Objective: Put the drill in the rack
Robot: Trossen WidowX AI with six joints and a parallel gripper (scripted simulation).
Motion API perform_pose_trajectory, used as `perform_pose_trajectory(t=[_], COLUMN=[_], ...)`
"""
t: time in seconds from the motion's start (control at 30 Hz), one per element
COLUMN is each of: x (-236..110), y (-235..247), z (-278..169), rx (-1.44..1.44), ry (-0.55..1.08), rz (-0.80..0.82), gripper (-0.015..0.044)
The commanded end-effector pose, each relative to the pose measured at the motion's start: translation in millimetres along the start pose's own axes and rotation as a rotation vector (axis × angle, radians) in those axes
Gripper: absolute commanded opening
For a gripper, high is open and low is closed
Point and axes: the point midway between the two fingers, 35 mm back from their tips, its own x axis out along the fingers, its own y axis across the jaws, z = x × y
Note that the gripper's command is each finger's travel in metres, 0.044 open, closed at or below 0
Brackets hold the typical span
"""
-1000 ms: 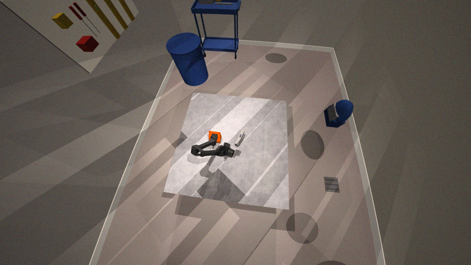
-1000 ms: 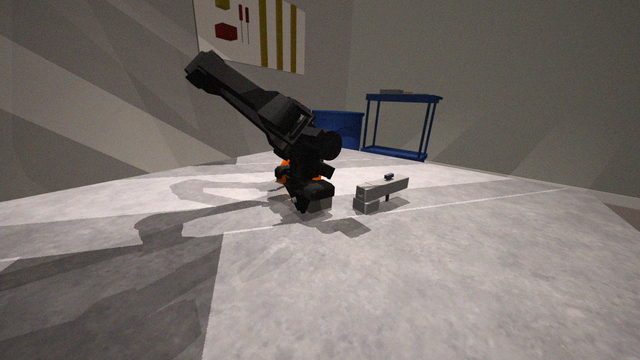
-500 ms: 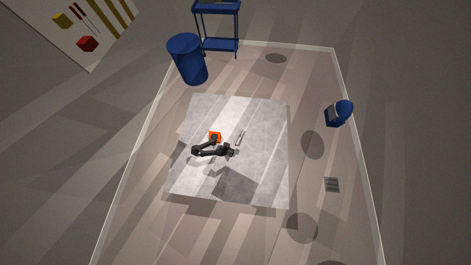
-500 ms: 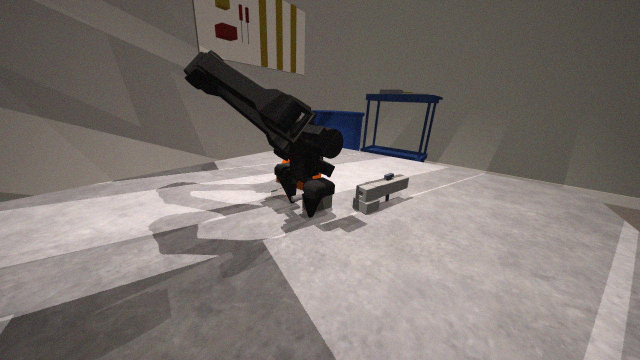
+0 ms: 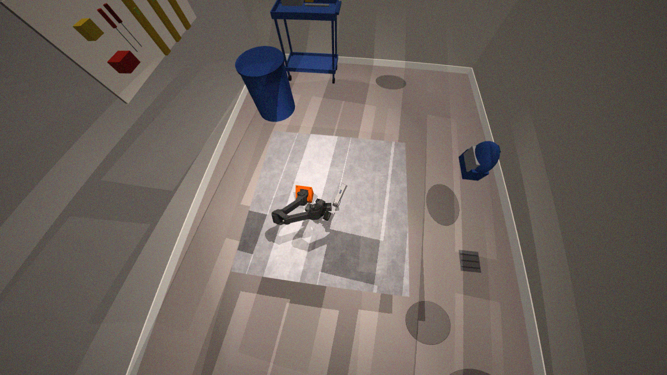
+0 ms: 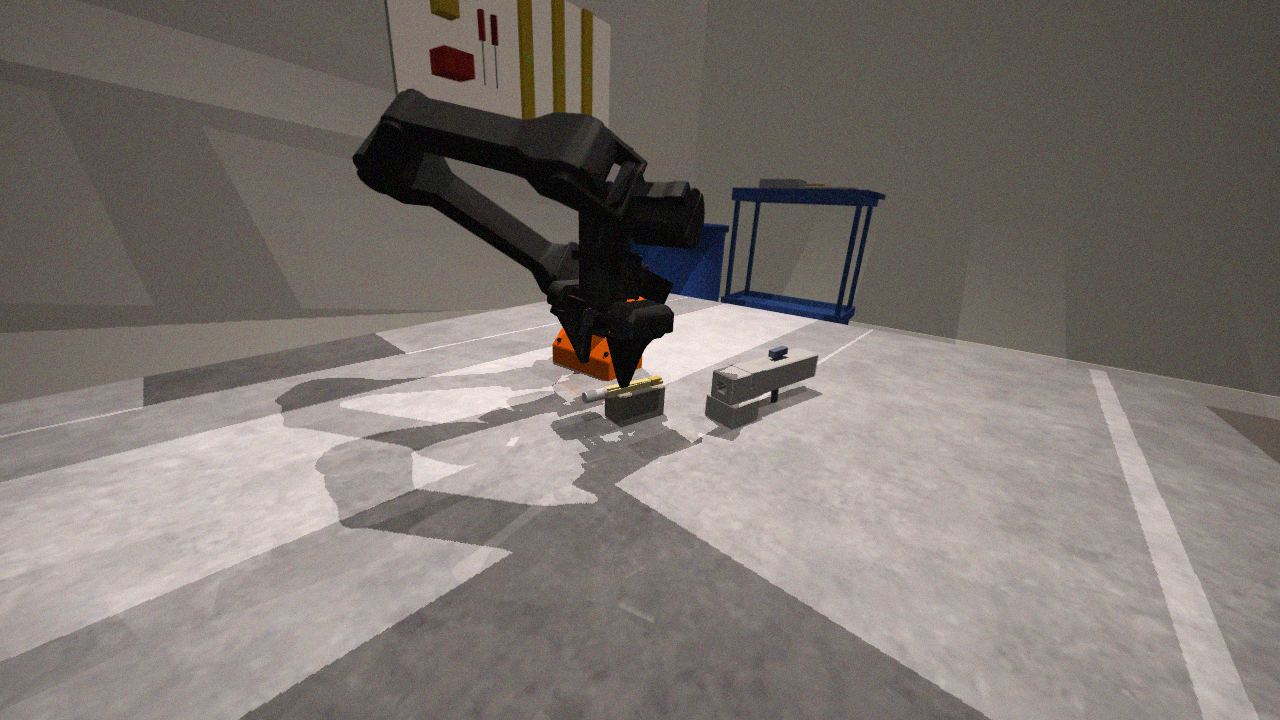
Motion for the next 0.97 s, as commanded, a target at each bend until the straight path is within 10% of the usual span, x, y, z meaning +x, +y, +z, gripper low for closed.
perform_pose_trajectory(t=[0.0, 0.4, 0.93], x=[-13.3, -52.8, -246.4], y=[-1.5, -61.1, -125.3], z=[-0.5, 46.2, 9.4], rx=[0.003, 0.124, 0.103], ry=[-0.002, -0.445, -0.979], rz=[0.002, -0.336, -1.301], gripper=[0.044, 0.044, 0.044])
